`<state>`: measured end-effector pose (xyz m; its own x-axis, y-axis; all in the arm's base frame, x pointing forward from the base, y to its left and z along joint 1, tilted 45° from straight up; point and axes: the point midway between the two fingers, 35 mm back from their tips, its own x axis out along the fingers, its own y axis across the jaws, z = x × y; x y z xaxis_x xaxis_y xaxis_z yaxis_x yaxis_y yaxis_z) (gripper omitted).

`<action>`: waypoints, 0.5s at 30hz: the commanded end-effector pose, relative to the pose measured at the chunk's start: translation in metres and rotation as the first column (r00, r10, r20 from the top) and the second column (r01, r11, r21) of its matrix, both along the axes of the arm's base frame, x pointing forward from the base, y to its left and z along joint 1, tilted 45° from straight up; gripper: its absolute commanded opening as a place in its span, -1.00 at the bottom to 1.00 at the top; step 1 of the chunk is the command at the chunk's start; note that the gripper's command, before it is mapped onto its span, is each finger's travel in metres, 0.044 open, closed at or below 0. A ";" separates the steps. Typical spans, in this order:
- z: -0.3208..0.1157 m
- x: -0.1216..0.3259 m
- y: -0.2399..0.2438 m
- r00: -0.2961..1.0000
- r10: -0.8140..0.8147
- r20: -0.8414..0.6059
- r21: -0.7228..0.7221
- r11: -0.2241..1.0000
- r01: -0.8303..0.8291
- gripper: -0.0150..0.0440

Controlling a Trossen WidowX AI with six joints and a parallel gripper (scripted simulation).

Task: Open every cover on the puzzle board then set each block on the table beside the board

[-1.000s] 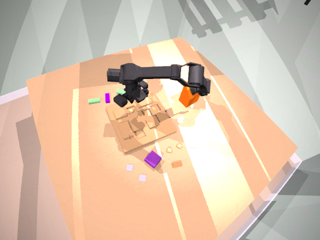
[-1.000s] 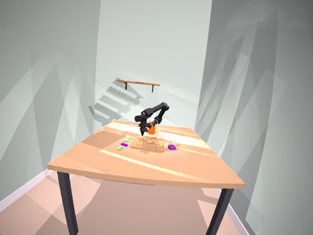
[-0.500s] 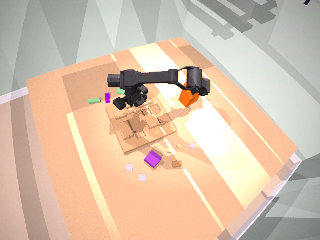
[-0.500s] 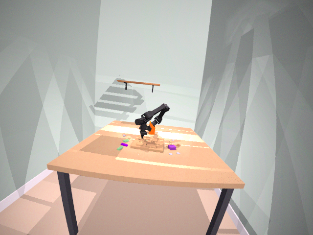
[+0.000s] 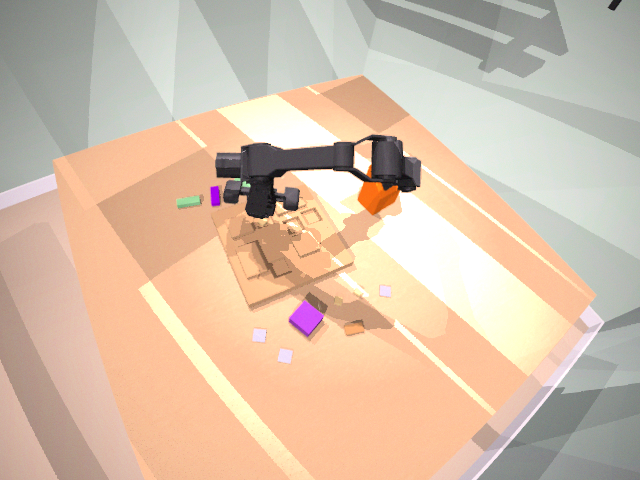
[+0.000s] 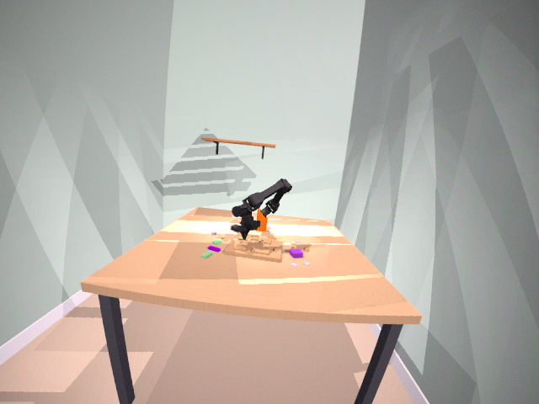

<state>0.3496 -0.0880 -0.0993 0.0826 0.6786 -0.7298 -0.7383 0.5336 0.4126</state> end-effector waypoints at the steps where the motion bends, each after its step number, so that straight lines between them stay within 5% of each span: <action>1: -0.008 0.000 0.010 0.820 -0.402 -0.407 -0.033 0.904 0.427 -0.49; 15: -0.012 0.001 0.014 0.820 -0.402 -0.407 -0.032 0.904 0.427 -0.49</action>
